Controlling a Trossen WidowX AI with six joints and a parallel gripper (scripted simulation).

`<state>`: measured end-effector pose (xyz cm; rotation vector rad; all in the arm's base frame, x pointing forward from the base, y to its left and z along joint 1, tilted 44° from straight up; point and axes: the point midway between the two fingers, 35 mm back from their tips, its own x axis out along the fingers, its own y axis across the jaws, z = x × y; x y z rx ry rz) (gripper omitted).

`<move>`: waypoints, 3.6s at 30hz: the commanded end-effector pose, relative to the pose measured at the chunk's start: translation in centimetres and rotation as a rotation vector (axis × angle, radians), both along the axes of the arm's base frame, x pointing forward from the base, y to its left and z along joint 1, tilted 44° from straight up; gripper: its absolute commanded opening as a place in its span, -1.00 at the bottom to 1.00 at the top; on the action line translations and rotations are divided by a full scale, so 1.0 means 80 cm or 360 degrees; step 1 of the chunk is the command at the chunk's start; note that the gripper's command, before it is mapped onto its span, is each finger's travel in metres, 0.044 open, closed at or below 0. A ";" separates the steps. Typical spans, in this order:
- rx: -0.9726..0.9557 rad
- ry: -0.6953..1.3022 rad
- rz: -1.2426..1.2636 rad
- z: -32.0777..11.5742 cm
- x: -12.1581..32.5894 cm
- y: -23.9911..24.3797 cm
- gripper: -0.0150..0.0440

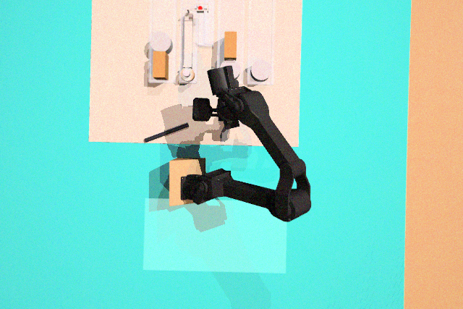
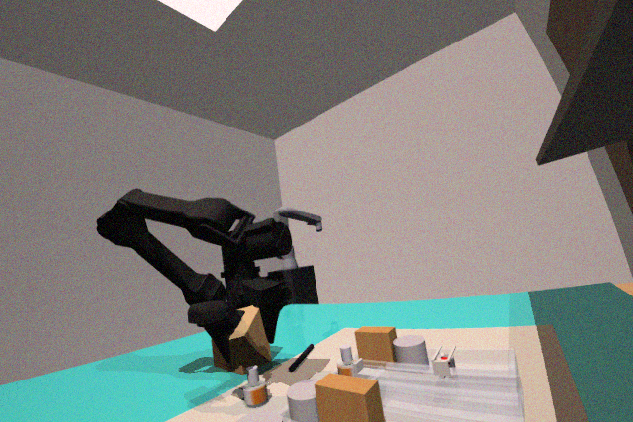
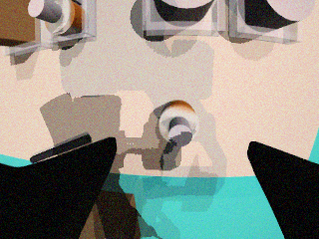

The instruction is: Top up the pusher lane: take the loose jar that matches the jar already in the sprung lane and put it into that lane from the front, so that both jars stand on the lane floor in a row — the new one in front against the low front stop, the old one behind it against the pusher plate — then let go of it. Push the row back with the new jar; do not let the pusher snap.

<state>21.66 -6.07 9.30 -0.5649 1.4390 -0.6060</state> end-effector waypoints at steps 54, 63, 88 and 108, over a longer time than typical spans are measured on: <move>-0.0003 0.0038 -0.0005 -0.034 0.000 -0.029 -0.49; -0.0001 0.0042 -0.0006 0.012 -0.006 0.012 -0.49; -0.0009 0.0040 -0.0004 -0.020 0.041 0.063 -0.49; -0.0007 0.0038 0.0000 -0.114 0.088 0.101 -0.49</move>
